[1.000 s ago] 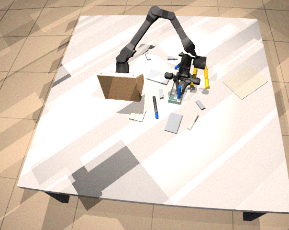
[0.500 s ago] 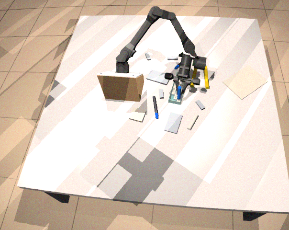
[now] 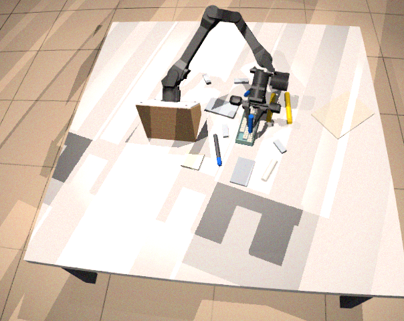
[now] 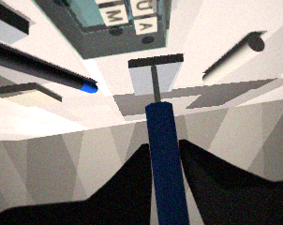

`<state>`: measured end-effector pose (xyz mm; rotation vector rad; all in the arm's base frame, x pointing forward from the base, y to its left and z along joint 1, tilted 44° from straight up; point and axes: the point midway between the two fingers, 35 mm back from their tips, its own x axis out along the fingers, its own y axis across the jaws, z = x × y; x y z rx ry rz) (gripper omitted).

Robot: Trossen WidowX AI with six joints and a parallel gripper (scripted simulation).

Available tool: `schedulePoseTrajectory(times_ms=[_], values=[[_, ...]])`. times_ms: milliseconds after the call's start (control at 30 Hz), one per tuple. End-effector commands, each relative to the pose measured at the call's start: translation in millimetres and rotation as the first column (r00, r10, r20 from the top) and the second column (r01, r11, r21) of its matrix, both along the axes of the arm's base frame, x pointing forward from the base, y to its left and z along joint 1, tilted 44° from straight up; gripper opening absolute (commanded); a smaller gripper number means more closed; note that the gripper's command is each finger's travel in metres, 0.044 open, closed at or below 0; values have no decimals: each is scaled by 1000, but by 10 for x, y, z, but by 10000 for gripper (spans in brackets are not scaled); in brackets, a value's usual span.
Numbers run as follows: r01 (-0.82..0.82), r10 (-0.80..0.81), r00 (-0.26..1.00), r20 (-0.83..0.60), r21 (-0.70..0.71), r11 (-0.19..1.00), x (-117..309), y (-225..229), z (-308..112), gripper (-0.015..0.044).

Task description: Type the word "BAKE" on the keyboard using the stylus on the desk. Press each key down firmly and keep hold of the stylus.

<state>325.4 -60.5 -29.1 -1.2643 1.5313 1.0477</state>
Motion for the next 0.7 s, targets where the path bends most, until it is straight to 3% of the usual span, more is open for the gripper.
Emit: schedulePoseTrajectory(times_ms=[0, 233, 300, 667], values=[[-8, 8, 1000, -1, -5, 1000, 6, -39, 49, 81], [0, 0, 1000, 1, 0, 1000, 2, -9, 11, 44], [0, 0, 1000, 1, 0, 1000, -8, 13, 34, 0], [-7, 7, 1000, -2, -1, 1000, -251, 409, 455, 0]])
